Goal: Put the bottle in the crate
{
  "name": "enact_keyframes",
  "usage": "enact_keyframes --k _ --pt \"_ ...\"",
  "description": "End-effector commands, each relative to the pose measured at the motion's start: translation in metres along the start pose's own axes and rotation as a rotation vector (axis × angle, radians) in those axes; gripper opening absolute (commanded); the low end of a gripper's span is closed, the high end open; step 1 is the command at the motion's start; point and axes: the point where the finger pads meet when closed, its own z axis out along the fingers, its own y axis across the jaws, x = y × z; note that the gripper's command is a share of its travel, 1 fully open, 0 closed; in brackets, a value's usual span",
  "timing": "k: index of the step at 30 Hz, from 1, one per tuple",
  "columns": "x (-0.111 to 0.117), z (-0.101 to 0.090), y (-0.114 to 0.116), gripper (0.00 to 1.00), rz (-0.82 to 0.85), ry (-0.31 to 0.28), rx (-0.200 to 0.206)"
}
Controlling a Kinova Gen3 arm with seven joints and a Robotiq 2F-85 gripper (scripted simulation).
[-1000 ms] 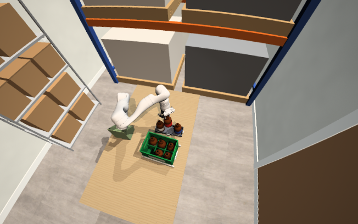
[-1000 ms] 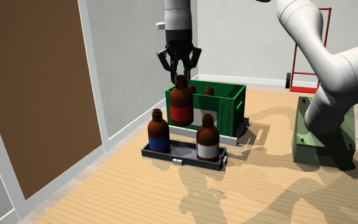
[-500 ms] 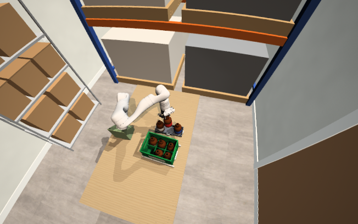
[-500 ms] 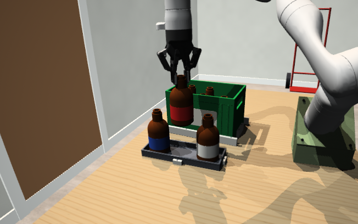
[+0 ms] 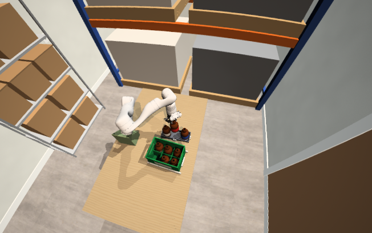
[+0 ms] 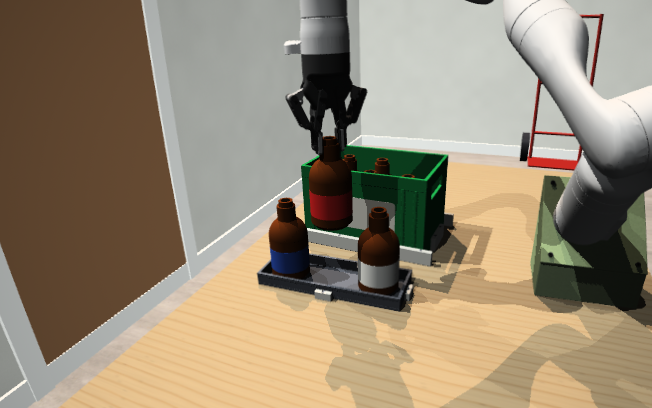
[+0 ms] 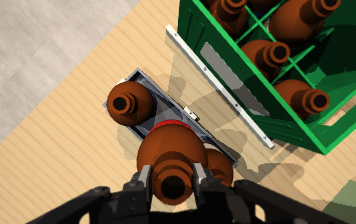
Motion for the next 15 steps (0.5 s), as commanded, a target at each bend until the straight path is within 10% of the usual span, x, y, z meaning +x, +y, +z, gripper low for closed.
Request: enact_keyframes --k 1,15 --pt "0.0002 -0.0008 -0.0001 0.00 0.000 0.001 0.001" --pt "0.0002 -0.0044 -0.0001 0.00 0.000 0.001 0.001"
